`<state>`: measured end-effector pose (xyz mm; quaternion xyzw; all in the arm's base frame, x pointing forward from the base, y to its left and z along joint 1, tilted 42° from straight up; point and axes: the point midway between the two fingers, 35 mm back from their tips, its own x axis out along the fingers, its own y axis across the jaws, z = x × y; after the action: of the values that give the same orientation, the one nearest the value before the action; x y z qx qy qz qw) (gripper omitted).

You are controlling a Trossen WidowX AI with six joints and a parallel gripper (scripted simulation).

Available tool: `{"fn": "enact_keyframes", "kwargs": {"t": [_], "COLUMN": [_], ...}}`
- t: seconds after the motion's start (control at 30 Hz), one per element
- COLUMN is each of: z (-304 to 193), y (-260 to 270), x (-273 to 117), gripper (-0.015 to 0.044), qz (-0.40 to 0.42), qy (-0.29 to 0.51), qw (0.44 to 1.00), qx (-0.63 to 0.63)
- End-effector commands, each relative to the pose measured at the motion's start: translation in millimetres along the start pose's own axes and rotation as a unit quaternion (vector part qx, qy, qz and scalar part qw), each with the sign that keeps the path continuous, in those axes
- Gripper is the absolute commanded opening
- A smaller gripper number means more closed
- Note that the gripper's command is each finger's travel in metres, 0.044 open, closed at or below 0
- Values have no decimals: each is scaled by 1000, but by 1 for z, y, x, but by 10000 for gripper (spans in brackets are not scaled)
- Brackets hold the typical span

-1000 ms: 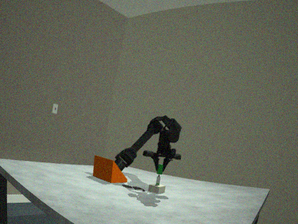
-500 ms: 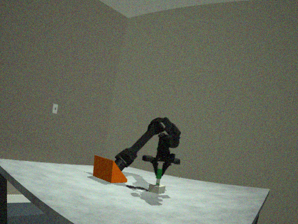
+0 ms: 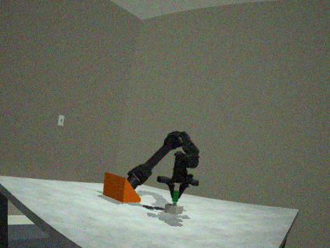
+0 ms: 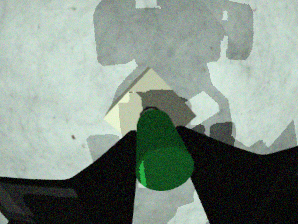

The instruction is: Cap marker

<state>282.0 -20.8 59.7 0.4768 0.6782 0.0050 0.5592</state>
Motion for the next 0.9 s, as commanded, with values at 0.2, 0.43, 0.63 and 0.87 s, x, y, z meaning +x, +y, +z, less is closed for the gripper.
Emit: {"fn": "enact_keyframes", "kwargs": {"t": [0.2,0.43,0.63,0.87], "z": [0,0,0,3], "y": [0,0,0,0], "x": [1,1,1,-36], "gripper": [79,263,420,440], "qz": [0,0,0,-1], "qy": [0,0,0,-1], "qw": [1000,1000,1000,1000], "qx": [0,0,0,1]}}
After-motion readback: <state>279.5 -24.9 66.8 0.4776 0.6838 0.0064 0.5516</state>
